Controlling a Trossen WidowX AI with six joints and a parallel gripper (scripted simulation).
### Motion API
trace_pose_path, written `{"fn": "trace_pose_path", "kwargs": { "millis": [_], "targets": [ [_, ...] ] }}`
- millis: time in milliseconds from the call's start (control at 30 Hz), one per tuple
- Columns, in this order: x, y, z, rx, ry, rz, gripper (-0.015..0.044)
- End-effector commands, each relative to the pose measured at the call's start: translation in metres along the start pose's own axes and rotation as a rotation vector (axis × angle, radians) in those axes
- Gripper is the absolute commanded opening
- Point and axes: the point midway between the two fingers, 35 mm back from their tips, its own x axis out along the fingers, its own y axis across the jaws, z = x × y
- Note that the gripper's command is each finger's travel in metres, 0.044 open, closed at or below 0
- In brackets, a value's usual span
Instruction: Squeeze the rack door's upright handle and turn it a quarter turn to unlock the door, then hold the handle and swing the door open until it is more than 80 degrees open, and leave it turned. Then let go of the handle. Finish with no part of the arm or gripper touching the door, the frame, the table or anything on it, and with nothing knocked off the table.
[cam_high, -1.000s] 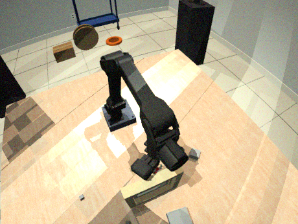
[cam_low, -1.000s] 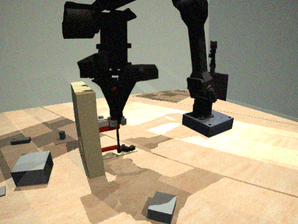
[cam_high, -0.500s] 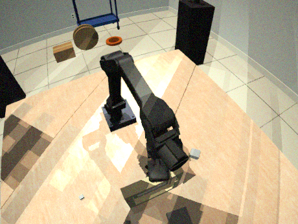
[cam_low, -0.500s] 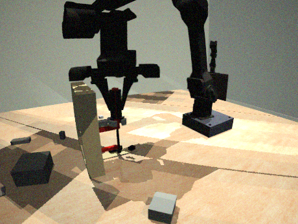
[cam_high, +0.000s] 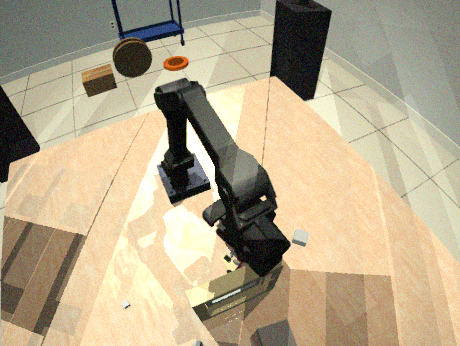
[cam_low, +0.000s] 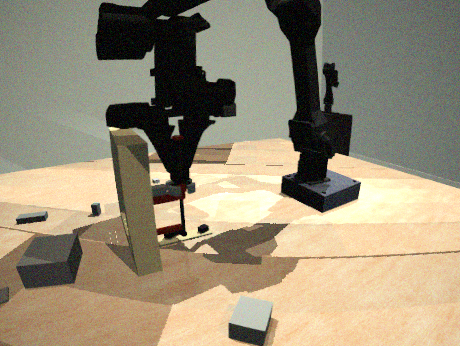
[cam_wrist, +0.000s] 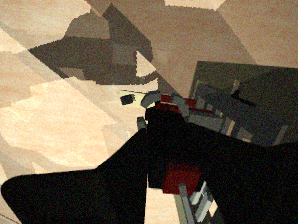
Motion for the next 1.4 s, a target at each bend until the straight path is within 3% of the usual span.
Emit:
{"fn": "trace_pose_path", "kwargs": {
  "millis": [0, 167, 533, 1367],
  "targets": [
    [-0.0003, -0.0004, 0.0014, -0.059, -0.001, -0.002, 0.0026],
    [-0.0003, -0.0004, 0.0014, -0.059, -0.001, -0.002, 0.0026],
    [-0.0003, -0.0004, 0.0014, -0.059, -0.001, -0.002, 0.0298],
    [-0.0004, -0.0004, 0.0014, 1.105, -0.002, -0.001, 0.0298]
  ]
}}
